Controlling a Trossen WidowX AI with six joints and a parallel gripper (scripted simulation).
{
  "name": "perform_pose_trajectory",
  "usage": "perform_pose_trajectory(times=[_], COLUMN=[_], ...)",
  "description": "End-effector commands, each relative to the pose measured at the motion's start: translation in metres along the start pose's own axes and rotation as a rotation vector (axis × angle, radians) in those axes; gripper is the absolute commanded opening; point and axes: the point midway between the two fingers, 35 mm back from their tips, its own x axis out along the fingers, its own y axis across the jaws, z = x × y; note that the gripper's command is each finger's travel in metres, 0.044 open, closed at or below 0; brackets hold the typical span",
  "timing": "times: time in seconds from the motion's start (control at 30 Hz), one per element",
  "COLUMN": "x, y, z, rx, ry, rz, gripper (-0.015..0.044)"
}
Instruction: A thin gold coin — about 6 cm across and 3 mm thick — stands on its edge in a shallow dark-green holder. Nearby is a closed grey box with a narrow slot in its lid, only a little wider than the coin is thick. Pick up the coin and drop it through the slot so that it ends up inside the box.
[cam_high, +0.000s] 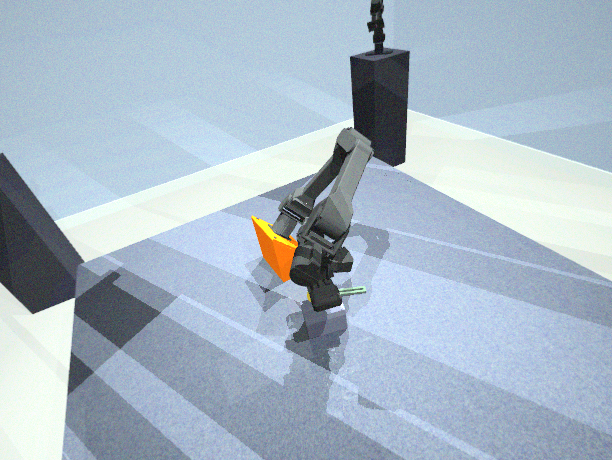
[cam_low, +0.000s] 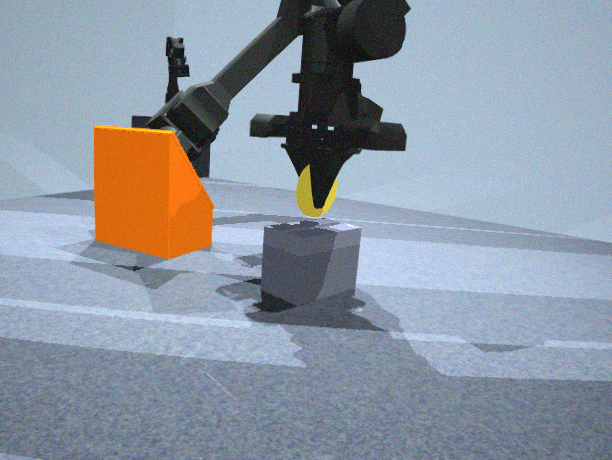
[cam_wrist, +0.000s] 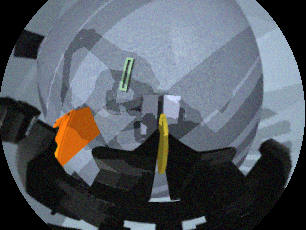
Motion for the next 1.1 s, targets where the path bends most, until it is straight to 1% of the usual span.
perform_pose_trajectory(times=[0.0,0.67,0.87,1.07], x=[0.0032,0.0118,0.0089,0.0089], y=[0.0002,0.0011,0.0001,0.0001], z=[0.0001,0.0003,0.0001,0.0001], rx=[0.006,0.007,0.0,0.0], ry=[-0.003,-0.003,0.0,0.0], rz=[0.003,0.003,0.0,0.0], gripper=[0.0,0.0,0.0157,0.0161])
